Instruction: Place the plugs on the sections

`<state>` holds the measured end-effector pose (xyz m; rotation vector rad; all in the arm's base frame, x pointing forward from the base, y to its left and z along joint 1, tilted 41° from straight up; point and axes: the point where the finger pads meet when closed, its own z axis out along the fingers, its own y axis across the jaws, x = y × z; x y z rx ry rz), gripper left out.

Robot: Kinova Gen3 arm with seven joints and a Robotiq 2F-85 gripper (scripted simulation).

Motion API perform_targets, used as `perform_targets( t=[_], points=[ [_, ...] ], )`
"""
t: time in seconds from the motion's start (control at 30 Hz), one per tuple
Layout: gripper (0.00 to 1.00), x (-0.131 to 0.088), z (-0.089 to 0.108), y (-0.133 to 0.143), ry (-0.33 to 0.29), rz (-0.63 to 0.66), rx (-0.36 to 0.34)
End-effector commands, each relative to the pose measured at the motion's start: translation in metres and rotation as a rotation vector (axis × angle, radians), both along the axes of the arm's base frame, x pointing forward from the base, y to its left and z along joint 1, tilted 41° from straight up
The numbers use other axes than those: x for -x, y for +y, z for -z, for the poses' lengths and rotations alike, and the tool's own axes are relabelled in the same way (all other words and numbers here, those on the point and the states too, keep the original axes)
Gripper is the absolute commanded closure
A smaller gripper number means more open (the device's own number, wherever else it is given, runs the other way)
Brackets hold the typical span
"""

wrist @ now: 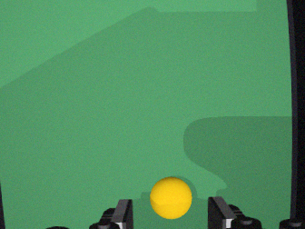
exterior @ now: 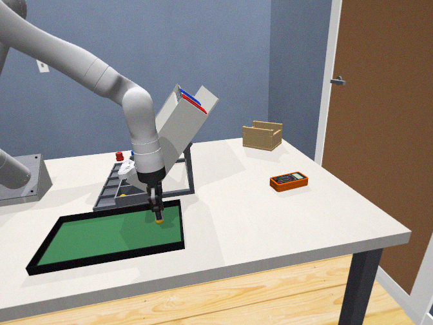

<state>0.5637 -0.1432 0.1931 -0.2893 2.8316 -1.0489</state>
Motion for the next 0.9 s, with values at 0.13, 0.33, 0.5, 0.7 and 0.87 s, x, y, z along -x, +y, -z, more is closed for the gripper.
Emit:
perform_targets(
  t=[0.13, 0.33, 0.5, 0.7, 0.87],
  points=[
    [0.5, 0.0015, 0.0008, 0.0, 0.009, 0.002, 0.0],
    [0.5, 0.0011, 0.0001, 0.0002, -0.001, 0.0, -0.001],
    [0.5, 0.0011, 0.0001, 0.0002, -0.001, 0.0, -0.001],
    [0.5, 0.0011, 0.0001, 0.0002, -0.001, 0.0, -0.001],
    [0.5, 0.0001, 0.0068, -0.005, 0.002, 0.001, -0.001]
  ],
)
